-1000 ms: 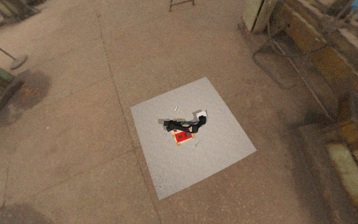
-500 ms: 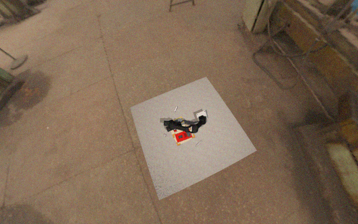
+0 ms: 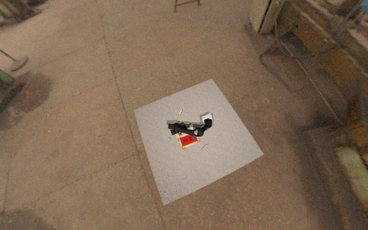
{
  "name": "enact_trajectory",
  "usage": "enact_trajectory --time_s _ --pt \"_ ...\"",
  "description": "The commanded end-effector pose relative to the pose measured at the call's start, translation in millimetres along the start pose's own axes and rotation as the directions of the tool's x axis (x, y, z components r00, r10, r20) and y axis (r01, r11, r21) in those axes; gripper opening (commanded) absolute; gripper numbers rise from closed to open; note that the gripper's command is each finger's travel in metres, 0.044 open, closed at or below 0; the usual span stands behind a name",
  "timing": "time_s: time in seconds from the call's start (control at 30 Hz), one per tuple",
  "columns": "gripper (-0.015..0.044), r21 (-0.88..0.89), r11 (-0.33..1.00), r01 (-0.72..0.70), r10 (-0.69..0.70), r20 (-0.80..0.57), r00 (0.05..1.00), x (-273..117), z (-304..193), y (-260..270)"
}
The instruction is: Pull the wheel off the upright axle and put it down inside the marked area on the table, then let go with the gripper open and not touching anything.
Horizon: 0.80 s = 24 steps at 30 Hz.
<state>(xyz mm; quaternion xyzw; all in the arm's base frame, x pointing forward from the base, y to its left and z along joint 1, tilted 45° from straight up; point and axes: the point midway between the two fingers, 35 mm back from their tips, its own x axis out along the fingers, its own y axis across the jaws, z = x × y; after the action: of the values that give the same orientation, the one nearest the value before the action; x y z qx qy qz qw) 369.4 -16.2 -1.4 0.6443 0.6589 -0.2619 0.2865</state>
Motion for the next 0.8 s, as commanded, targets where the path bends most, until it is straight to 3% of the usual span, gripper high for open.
enact_trajectory --time_s 0.0,0.77 --pt "0.0000 -0.004 1.000 0.001 -0.001 0.003 1.000 -2.2 0.0 -0.3" --pt "0.0000 -0.003 1.000 0.001 -0.001 0.002 1.000 -9.8 0.0 -0.6"
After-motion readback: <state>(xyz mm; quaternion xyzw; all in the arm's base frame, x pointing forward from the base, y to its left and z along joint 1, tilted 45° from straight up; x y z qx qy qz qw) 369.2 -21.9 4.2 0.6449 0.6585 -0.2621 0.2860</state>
